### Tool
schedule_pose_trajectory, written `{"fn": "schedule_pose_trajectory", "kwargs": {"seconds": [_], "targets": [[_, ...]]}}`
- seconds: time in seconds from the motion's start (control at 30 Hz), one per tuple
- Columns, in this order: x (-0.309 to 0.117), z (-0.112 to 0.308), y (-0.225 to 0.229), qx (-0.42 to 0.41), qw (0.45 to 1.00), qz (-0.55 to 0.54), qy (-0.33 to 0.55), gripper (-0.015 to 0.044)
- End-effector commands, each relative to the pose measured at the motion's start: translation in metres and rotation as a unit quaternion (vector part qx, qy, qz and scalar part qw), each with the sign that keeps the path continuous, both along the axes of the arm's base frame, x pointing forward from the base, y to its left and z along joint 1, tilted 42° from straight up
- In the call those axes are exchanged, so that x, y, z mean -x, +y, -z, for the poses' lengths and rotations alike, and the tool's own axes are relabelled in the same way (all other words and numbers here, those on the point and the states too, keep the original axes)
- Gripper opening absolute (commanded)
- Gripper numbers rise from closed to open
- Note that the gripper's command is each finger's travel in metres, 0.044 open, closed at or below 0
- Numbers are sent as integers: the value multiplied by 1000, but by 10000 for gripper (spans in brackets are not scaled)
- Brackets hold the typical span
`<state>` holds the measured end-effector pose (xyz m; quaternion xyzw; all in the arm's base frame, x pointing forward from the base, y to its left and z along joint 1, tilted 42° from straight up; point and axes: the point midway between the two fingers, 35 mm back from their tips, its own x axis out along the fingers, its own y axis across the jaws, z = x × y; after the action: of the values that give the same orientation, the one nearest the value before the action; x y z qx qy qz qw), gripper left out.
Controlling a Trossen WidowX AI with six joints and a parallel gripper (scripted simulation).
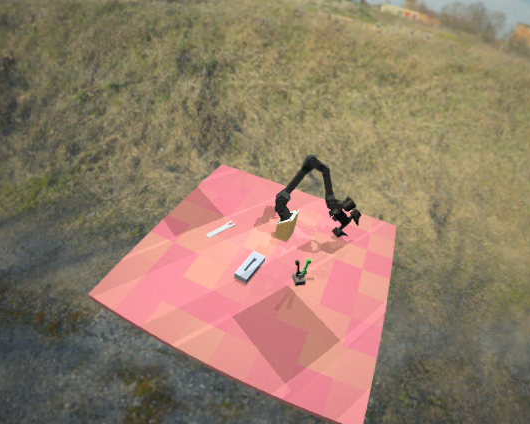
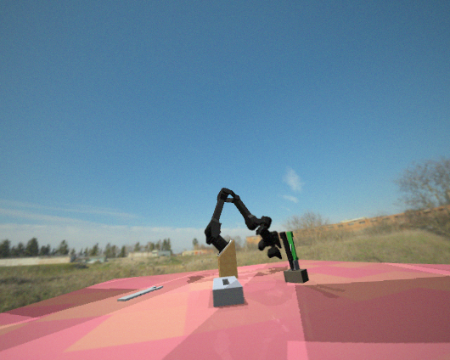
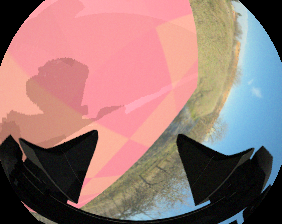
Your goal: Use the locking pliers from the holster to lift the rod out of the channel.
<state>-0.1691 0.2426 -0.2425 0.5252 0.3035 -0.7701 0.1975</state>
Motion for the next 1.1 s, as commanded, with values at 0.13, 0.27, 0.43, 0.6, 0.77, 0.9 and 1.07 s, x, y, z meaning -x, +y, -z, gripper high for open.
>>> {"fn": "schedule_pose_trajectory", "kwargs": {"seconds": [0.13,0.27,0.43,0.6,0.77,0.9,1.07], "targets": [[6,-44,61,-2,1000,0,-1,440],[4,-83,96,-2,1000,0,-2,440],[-6,-150,132,-2,1000,0,-2,440],[-8,-156,135,-2,1000,0,-2,440],[-58,-186,163,-29,991,127,3,440],[-113,-216,182,-56,965,255,12,440],[-201,-262,189,-91,890,445,34,440]]}}
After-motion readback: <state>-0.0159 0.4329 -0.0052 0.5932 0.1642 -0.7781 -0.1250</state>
